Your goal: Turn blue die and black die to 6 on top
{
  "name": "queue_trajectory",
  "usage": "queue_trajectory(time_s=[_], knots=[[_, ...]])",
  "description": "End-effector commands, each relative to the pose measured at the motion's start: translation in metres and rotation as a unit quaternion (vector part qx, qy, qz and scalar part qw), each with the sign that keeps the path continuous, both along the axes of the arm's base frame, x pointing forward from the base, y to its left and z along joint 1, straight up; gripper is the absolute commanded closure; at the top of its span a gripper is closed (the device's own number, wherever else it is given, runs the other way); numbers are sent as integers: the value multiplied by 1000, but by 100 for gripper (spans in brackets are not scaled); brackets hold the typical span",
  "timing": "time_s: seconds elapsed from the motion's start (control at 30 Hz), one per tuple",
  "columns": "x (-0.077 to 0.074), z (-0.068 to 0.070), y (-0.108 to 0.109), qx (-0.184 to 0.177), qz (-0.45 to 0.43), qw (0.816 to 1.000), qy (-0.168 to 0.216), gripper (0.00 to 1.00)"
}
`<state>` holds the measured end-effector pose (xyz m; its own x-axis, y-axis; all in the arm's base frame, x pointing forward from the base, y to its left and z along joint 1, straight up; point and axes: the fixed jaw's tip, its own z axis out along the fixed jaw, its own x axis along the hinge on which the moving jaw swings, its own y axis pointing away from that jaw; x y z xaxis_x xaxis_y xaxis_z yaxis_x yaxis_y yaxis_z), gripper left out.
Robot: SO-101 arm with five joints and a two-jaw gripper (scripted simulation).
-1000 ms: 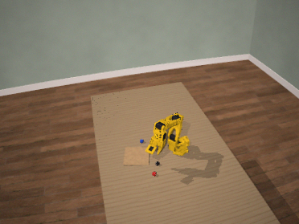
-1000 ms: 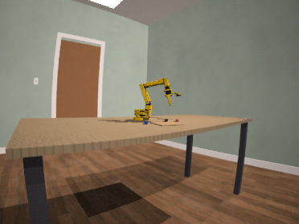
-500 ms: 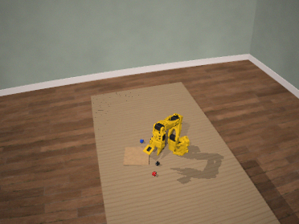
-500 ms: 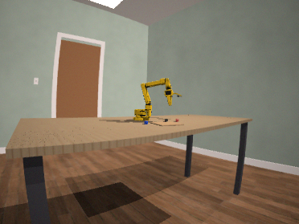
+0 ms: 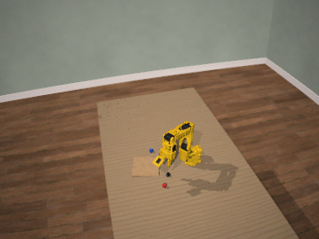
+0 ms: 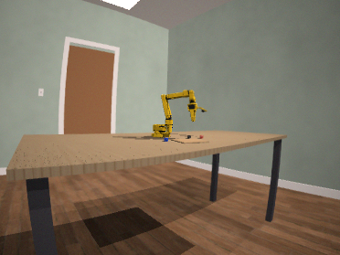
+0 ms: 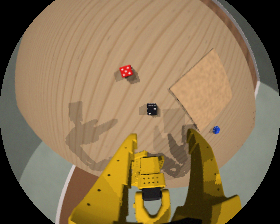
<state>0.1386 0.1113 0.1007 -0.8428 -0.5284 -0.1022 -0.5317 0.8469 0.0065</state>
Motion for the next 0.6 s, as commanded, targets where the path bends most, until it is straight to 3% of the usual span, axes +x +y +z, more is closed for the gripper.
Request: queue_trajectory(time_s=[0.0,0.17,0.23,0.4,0.57], knots=[[2,-2,3,-6,-1,1000,9,75],[-2,-23,0,-49,-1,997,67,75],[-2,-23,0,-49,-1,997,67,75],[-8,-44,-5,-92,-1,988,125,75],[-13,-56,-8,-118,-1,980,159,75]])
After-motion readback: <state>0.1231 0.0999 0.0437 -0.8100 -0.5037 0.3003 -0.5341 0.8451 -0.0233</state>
